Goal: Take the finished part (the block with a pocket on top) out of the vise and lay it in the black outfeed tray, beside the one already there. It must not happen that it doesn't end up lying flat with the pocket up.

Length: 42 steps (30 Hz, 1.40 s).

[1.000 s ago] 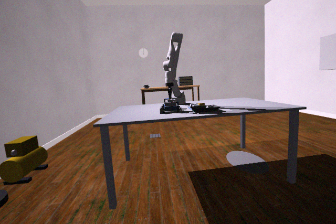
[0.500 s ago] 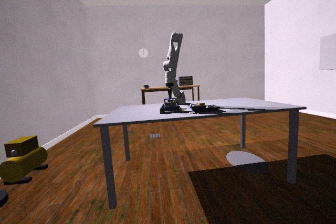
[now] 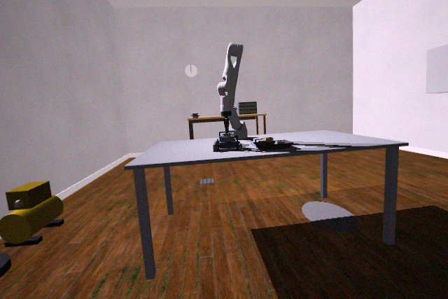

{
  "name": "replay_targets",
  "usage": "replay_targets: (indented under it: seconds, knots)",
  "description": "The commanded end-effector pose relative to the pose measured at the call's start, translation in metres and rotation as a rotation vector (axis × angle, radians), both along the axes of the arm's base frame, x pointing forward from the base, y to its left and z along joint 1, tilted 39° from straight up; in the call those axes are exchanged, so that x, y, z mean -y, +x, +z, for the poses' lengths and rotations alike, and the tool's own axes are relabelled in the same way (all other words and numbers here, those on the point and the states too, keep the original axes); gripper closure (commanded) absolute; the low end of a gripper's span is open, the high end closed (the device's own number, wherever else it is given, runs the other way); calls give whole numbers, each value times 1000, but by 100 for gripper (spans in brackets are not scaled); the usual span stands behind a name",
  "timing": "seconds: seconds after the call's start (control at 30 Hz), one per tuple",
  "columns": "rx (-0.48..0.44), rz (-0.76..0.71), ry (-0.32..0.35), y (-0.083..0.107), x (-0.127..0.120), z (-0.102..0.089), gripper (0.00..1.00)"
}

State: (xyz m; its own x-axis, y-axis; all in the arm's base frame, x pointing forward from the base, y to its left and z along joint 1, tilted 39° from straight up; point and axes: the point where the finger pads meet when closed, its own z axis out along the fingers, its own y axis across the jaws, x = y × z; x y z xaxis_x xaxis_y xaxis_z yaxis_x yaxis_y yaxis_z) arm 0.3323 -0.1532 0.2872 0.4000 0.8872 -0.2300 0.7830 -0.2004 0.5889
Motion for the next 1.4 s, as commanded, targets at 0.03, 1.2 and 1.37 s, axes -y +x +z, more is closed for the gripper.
replay_targets:
  seconds: [0.03,1.2,1.37]
  knots:
    - [0,-2,3,0,1,-1,33]
    - [0,-2,3,5,5,-9,33]
    - [0,-2,3,5,5,-9,33]
